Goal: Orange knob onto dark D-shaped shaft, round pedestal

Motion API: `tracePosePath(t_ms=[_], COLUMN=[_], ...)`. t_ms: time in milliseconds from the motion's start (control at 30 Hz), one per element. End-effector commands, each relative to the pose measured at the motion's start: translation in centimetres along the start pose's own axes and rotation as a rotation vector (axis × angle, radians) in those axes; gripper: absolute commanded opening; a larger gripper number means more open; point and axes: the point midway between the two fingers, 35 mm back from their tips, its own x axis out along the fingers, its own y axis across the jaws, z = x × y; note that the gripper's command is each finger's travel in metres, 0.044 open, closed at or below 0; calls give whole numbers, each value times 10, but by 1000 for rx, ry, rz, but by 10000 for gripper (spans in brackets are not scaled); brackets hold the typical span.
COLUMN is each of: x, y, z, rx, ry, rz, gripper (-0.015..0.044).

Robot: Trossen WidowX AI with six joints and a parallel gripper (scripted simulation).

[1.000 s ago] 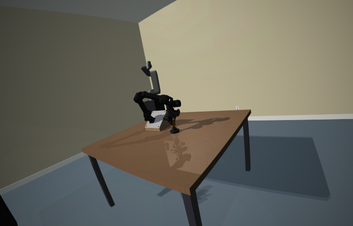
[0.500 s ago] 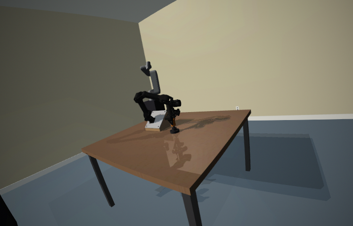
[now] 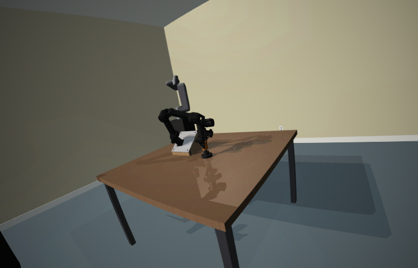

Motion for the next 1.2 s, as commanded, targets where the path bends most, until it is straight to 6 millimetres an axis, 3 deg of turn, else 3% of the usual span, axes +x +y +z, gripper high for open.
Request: tracePosePath(t_ms=[0, 467, 700, 1167], x=[1, -4, -3, 1], y=[0, 2, 2, 0], z=[0, 2, 2, 0], rx=[-6, -15, -213, -215], ry=[-2, -2, -1, -1], rz=[-3, -3, -3, -4], gripper=[0, 0, 0, 0])
